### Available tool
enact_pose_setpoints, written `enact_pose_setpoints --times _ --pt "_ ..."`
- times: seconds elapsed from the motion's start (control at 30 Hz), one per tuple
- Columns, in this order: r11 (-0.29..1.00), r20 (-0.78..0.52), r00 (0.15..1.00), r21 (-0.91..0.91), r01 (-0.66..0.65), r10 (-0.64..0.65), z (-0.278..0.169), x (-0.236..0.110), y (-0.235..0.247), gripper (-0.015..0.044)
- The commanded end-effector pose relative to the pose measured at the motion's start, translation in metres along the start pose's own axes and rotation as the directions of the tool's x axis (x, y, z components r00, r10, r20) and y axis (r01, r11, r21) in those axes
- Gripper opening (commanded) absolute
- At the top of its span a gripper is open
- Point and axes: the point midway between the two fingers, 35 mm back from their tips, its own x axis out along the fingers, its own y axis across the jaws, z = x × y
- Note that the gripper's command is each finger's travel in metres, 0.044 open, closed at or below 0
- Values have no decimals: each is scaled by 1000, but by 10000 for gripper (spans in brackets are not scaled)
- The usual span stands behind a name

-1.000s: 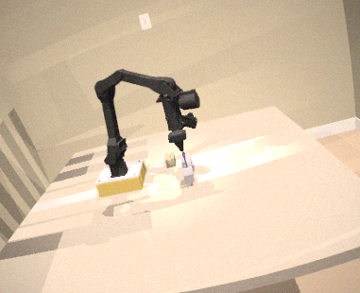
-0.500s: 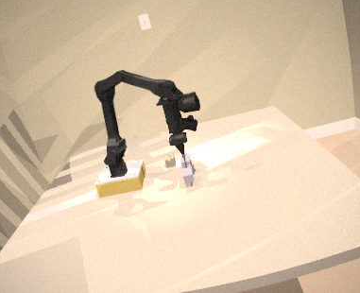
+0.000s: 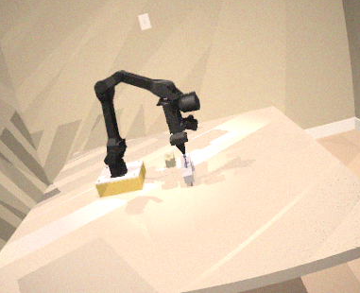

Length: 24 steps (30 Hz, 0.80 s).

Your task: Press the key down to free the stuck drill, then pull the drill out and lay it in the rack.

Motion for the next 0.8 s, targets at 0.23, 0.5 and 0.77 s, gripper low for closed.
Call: enact_pose_setpoints --times 0.23,0.5,0.77 --pt "1000 -17 1000 -5 -4 4 -4 10 0 0" --pt "1000 -17 1000 -5 -4 4 -6 13 1 0" --pt "1000 -17 1000 -5 -4 4 -8 15 1 0"
